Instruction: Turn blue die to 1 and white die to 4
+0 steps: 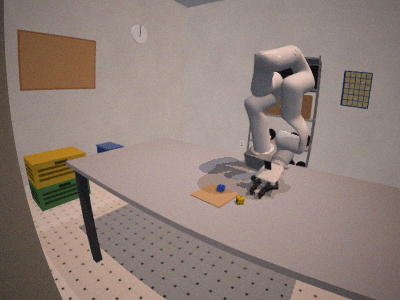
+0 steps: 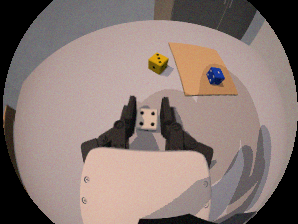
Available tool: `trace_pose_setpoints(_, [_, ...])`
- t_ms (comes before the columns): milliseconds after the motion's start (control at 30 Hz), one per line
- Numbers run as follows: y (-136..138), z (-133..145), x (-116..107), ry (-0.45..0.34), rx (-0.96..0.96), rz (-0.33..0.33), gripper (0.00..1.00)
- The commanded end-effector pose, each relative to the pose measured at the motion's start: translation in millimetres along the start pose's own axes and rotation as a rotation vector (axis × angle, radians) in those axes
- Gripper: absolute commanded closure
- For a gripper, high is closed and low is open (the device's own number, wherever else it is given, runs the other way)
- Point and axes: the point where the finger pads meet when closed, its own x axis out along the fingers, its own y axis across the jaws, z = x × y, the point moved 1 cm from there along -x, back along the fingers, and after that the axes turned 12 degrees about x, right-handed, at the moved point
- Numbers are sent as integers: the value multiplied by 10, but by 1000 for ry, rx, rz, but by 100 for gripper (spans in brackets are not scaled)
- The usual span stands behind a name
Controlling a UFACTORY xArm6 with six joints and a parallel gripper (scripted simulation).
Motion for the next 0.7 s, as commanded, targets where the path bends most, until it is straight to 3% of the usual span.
trace_pose_setpoints(0, [-4,-3,0,0,1,-1,63])
trace_pose_setpoints(67, [-4,-3,0,0,1,-1,58])
trace_pose_setpoints(667, [-4,-3,0,0,1,-1,58])
